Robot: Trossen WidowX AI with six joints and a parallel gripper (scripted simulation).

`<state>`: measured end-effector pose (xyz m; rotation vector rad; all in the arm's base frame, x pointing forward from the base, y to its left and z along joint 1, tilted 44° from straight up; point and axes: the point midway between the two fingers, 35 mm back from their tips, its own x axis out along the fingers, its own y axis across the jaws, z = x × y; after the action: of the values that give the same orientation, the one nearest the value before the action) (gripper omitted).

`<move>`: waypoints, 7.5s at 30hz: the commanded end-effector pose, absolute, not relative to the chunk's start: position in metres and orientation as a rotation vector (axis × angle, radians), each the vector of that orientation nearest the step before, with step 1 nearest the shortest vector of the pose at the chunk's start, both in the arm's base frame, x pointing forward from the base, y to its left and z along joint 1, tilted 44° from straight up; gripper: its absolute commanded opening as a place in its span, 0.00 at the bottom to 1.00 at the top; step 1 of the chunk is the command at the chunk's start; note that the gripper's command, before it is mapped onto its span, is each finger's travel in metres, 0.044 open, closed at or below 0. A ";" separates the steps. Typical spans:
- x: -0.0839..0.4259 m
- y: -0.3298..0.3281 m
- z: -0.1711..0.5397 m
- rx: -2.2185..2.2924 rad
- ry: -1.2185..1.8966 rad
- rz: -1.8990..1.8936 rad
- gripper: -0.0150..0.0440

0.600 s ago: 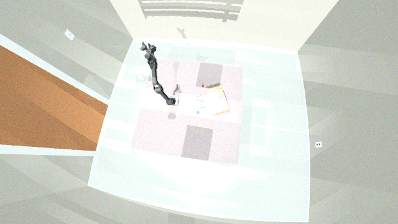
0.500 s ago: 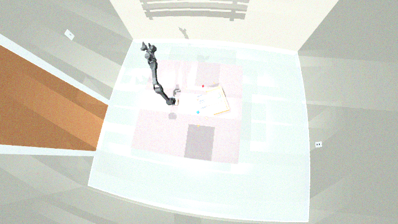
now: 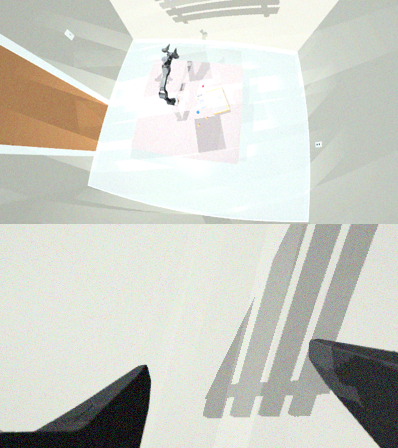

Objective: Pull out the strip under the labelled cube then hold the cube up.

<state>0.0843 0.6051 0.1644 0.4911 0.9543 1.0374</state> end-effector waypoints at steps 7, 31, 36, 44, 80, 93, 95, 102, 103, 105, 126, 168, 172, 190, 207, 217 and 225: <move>0.209 0.504 0.141 0.225 0.722 0.714 0.93; 0.314 0.119 0.102 -0.703 0.631 -0.192 0.93; 0.312 0.109 0.101 -0.731 0.639 -0.215 0.93; 0.312 0.109 0.101 -0.731 0.639 -0.215 0.93; 0.382 0.009 0.028 -0.831 1.633 -0.345 0.25; 0.381 -0.006 0.012 -0.831 1.633 -0.345 0.25; 0.381 -0.008 0.010 -0.831 1.633 -0.345 0.25; 0.380 -0.016 0.002 -0.832 1.633 -0.346 0.25; 0.380 -0.017 0.001 -0.832 1.633 -0.346 0.25; 0.379 -0.020 -0.001 -0.832 1.633 -0.346 0.25; 0.375 -0.033 -0.014 -0.833 1.633 -0.348 0.25; 0.375 -0.035 -0.016 -0.834 1.633 -0.349 0.25; 0.375 -0.036 -0.017 -0.834 1.633 -0.349 0.25; 0.364 -0.038 -0.015 -0.834 1.634 -0.348 0.25; 0.358 -0.036 -0.009 -0.834 1.634 -0.348 0.25; 0.358 -0.035 -0.007 -0.834 1.634 -0.348 0.25; 0.347 -0.041 -0.007 -0.834 1.635 -0.348 0.25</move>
<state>0.3520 -0.0376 -0.0068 -0.8313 1.6288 -0.3483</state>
